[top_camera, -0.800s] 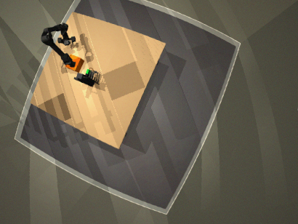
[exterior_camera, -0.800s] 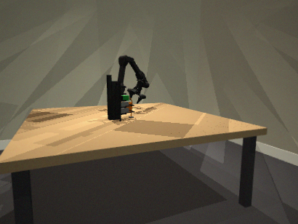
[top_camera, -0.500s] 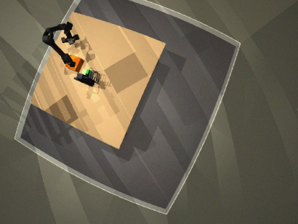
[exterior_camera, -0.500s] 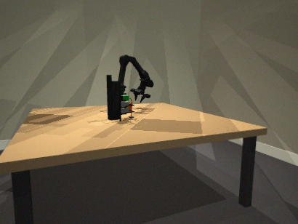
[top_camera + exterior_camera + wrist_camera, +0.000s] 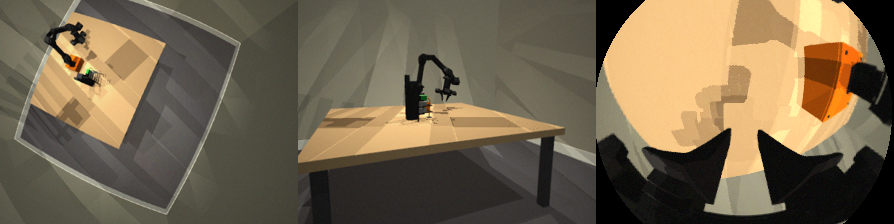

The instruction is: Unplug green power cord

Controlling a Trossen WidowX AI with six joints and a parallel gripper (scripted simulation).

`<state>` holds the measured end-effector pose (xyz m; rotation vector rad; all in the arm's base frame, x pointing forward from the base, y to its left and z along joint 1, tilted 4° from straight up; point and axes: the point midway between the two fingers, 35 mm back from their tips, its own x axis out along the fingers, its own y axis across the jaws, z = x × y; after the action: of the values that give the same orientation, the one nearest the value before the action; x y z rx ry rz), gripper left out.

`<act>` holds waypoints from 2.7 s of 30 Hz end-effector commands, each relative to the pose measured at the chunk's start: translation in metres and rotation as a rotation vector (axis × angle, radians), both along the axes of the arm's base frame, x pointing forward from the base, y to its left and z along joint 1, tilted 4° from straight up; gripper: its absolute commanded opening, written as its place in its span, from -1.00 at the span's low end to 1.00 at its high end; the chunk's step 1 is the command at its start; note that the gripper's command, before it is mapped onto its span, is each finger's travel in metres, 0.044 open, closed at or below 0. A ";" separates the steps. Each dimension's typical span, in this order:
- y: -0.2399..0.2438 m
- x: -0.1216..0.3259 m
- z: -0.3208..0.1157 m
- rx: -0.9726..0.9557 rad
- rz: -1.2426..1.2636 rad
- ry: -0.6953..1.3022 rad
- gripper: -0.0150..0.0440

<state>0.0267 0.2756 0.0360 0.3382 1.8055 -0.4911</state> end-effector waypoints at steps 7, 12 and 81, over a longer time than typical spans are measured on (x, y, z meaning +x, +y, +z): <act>-0.039 0.107 0.018 0.197 0.486 -0.103 0.05; -0.058 0.136 0.024 0.236 0.653 -0.133 0.05; -0.316 0.235 0.069 0.331 1.982 -0.132 0.05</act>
<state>0.2622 -0.0344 0.1039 -1.1354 1.2755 1.1721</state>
